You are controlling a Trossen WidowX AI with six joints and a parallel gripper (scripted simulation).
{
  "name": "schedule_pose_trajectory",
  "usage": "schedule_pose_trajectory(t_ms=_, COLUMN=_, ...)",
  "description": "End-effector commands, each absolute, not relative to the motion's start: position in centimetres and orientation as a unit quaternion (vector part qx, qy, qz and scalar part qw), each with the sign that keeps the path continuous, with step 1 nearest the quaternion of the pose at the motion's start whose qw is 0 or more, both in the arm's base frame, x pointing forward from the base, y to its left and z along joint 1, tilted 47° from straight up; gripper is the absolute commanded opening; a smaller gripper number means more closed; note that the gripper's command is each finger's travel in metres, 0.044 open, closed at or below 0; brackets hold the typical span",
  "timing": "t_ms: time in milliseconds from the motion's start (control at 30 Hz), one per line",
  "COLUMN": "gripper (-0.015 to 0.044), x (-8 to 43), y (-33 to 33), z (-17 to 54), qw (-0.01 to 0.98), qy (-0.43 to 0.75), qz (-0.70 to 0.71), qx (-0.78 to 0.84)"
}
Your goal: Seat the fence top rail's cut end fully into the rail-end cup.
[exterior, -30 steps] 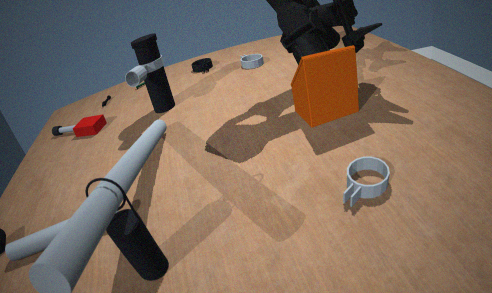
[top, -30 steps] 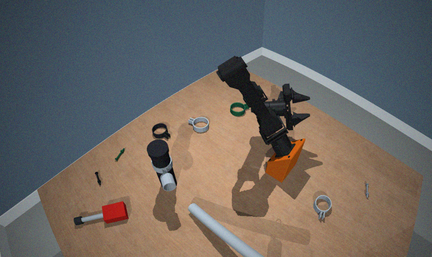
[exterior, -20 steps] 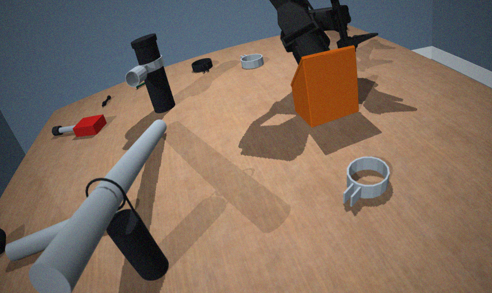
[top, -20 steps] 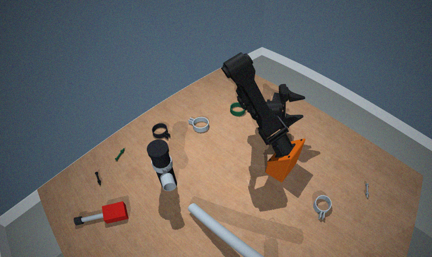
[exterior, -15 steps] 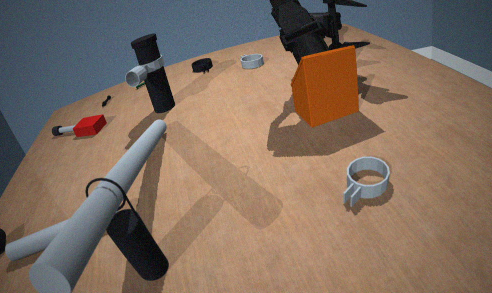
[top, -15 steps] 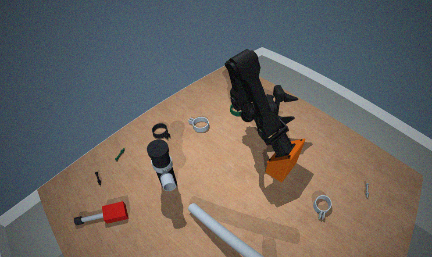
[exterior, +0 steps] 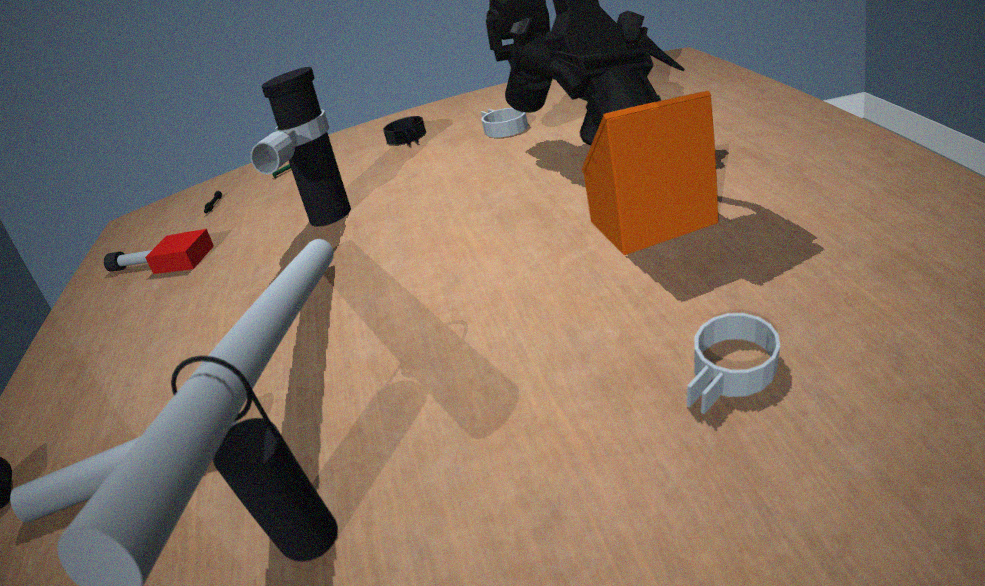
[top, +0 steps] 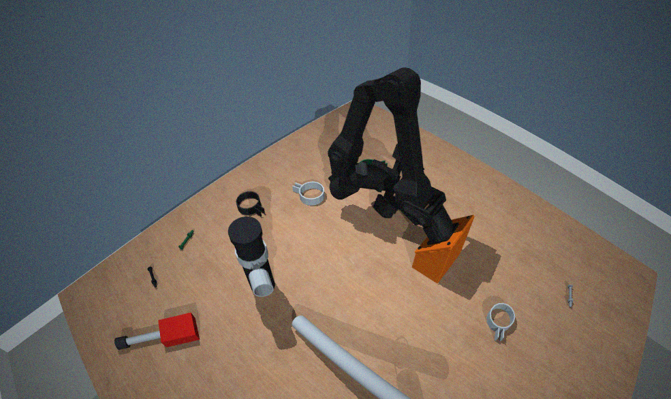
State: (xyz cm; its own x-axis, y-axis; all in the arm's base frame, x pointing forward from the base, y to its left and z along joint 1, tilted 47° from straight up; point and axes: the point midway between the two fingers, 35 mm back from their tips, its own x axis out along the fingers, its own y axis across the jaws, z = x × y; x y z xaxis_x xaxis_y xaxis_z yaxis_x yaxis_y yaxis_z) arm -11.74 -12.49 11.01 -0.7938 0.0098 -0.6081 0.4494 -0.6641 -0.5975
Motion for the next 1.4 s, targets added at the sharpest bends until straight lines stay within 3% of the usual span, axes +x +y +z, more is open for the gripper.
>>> schedule_pose_trajectory(t_ms=0, gripper=0.044, x=-9.7, y=-14.7, z=11.6, qw=0.199, qy=0.39, qz=-0.855, qx=0.279)
schedule_pose_trajectory(t_ms=567, gripper=0.044, x=7.4, y=-19.8, z=14.3, qw=0.541, qy=0.36, qz=-0.727, qx=0.221)
schedule_pose_trajectory(t_ms=967, gripper=0.044, x=19.5, y=-14.8, z=14.6, qw=0.688, qy=0.345, qz=-0.589, qx=0.245)
schedule_pose_trajectory(t_ms=1367, gripper=0.044, x=26.9, y=-7.1, z=13.4, qw=0.77, qy=0.446, qz=-0.452, qx=0.059)
